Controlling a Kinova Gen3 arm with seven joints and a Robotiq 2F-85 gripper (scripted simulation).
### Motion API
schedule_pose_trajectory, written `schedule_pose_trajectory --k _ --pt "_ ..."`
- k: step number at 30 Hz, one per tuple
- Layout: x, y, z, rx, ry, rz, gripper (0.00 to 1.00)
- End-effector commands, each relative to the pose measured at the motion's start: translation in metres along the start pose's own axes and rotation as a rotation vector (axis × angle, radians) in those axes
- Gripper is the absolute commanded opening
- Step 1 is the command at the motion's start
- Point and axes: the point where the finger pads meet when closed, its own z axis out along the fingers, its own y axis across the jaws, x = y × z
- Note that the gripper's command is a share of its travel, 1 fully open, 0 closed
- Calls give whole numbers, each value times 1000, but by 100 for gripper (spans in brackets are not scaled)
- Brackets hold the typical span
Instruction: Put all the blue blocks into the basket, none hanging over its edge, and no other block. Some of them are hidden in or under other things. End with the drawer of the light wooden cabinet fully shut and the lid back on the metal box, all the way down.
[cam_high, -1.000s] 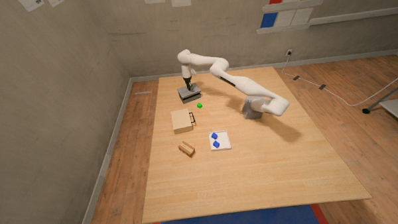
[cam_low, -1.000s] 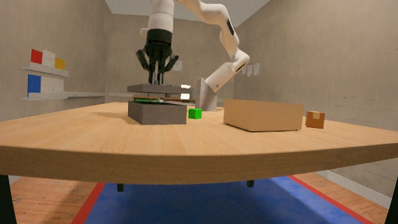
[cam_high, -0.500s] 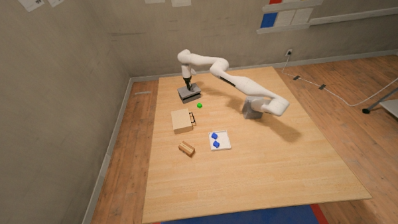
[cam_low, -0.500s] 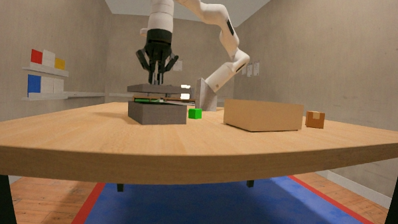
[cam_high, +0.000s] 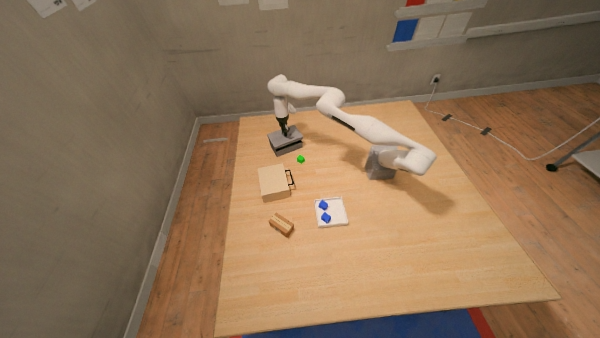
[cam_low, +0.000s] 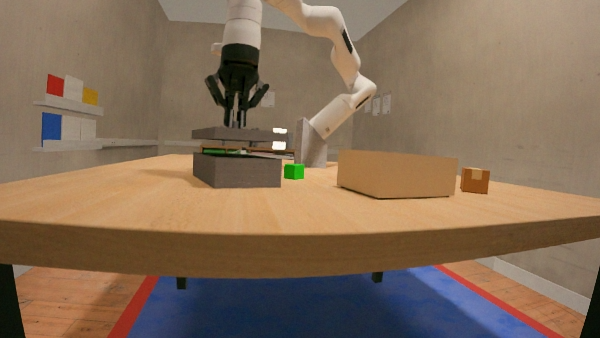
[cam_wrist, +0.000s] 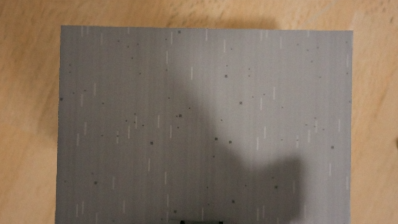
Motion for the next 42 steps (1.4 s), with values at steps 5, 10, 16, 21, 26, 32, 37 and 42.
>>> schedule_pose_trajectory --k 5,10,16,21,26,32,37,42 --pt "0 -1 -1 3 -2 0 10" --pt "0 -1 0 3 -2 0 10" --pt "0 -1 1 3 -2 0 10" --pt "0 -1 3 3 -2 0 10" --pt "0 -1 4 3 -2 0 10" --pt "0 -1 7 3 -2 0 10" --pt "-1 -1 10 3 -2 0 10" --pt "-1 -1 12 3 -2 0 10"
